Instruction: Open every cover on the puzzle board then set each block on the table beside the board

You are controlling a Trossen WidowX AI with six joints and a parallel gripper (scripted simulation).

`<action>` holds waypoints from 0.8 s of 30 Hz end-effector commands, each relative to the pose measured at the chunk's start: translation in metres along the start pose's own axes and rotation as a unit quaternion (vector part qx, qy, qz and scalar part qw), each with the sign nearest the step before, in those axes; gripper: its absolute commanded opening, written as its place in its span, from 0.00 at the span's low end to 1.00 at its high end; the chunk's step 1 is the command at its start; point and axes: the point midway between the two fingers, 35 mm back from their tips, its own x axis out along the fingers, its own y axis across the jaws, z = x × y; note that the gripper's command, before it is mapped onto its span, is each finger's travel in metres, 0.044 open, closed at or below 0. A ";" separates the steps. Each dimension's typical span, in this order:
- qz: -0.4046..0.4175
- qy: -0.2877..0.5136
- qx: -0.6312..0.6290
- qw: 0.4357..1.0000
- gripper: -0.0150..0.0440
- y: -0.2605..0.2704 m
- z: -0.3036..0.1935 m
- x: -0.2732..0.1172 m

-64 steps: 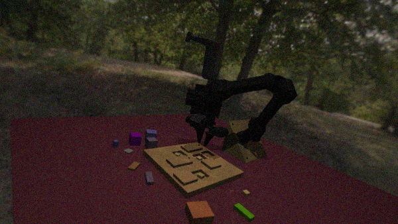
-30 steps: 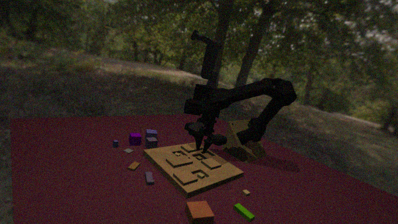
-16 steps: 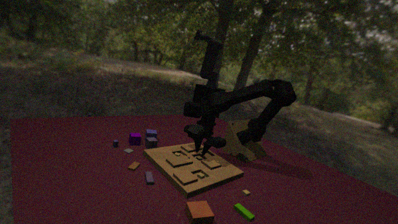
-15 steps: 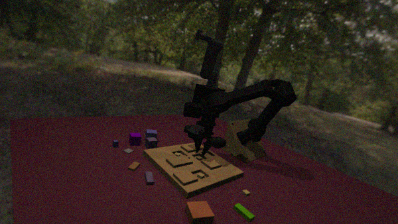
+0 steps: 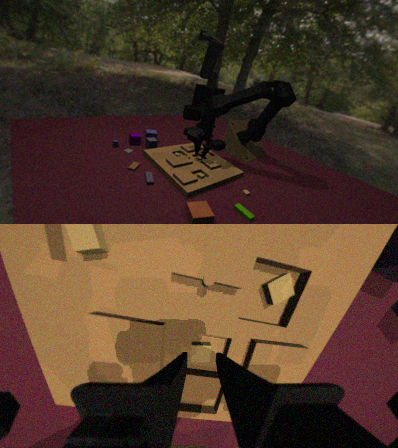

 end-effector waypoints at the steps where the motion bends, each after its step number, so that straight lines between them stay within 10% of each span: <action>1: 0.002 0.000 0.003 1.000 0.50 0.000 0.000 0.002; 24: 0.000 -0.001 -0.001 1.000 0.39 0.000 0.001 0.009</action>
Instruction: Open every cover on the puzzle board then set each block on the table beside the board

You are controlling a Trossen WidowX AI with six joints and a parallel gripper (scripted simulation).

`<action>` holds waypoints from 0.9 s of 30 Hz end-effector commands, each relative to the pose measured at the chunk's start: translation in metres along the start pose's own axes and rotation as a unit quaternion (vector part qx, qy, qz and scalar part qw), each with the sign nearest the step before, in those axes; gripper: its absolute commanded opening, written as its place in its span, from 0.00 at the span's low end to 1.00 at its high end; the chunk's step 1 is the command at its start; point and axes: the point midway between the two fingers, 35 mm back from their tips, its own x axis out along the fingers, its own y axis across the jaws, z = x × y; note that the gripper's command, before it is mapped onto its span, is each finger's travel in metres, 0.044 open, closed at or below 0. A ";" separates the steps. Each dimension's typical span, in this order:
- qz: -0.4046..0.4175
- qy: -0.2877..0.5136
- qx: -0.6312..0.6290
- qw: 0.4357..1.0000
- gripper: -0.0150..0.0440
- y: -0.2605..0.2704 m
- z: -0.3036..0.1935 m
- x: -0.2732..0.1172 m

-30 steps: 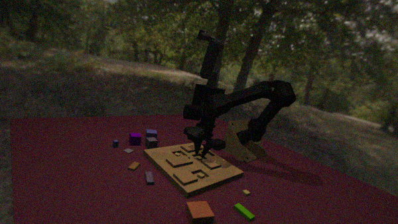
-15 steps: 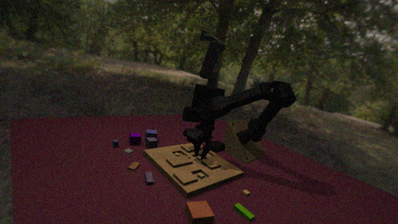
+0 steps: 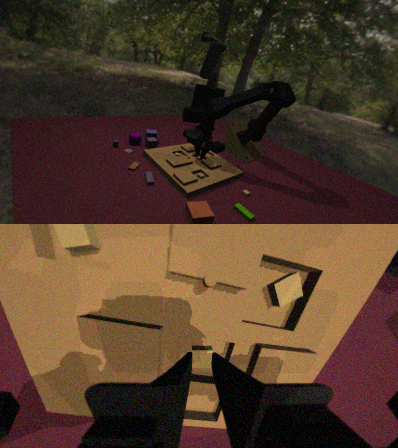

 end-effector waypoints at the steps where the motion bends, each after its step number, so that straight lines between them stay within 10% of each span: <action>1: 0.000 0.000 0.000 1.000 0.39 0.000 0.000 0.000; 27: 0.000 0.000 0.003 1.000 0.39 -0.001 0.000 -0.033</action>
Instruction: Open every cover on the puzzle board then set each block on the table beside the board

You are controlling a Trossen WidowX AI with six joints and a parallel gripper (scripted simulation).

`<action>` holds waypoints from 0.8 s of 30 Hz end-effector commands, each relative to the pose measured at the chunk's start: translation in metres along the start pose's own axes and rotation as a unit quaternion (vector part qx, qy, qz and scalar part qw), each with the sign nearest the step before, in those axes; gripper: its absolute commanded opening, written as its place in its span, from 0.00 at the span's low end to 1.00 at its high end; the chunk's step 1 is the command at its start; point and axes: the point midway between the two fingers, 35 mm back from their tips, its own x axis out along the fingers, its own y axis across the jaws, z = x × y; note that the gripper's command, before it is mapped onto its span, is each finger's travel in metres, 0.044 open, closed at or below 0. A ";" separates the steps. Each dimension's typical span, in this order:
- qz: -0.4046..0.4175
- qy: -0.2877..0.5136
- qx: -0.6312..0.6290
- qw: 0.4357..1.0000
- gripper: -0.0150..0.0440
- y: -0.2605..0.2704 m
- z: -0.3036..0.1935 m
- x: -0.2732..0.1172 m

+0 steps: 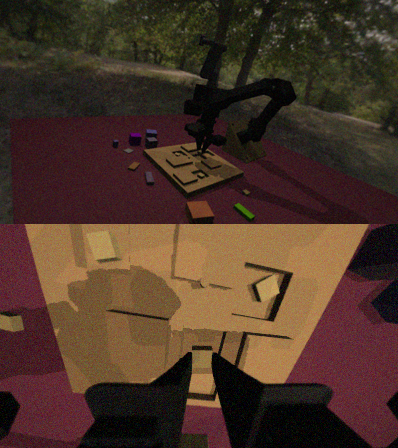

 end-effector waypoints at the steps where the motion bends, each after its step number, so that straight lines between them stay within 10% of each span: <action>1: -0.003 -0.001 -0.004 1.000 0.39 0.000 0.001 -0.006; 24: -0.003 0.000 -0.003 1.000 0.39 0.000 0.001 -0.052</action>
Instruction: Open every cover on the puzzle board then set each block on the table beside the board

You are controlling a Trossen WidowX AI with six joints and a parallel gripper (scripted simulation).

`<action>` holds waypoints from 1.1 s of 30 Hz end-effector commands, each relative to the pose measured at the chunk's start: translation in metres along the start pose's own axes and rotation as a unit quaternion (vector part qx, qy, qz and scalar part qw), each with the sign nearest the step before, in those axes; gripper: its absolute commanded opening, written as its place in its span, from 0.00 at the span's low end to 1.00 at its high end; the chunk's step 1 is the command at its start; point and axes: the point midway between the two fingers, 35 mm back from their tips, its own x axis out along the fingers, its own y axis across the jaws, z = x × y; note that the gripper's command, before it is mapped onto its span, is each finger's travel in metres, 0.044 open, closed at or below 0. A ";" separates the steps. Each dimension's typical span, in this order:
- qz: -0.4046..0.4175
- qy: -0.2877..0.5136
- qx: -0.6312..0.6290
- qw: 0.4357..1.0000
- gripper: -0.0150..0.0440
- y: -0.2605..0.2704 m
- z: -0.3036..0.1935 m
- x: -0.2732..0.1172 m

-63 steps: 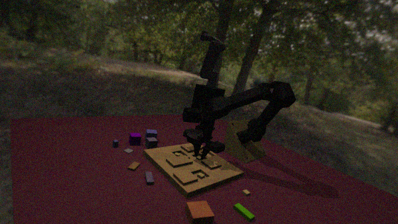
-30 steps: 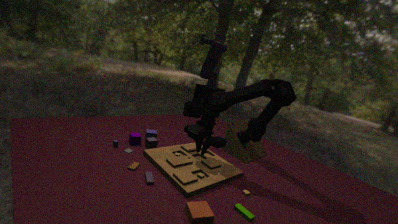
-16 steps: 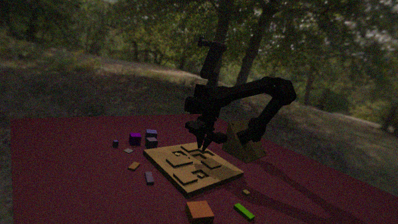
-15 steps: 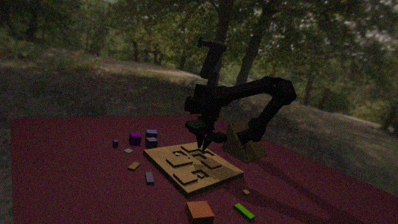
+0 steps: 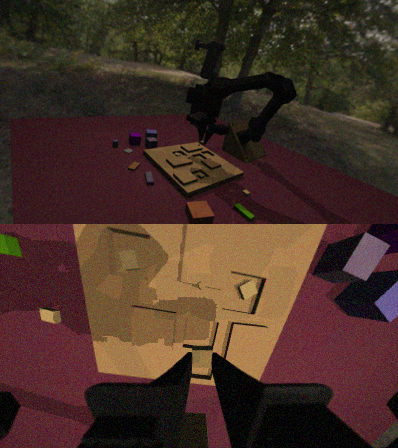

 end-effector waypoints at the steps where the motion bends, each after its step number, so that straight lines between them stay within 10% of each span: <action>1: -0.003 -0.001 -0.004 1.000 0.39 0.000 0.000 -0.010; 33: -0.020 -0.001 0.000 1.000 0.39 0.103 0.014 -0.023</action>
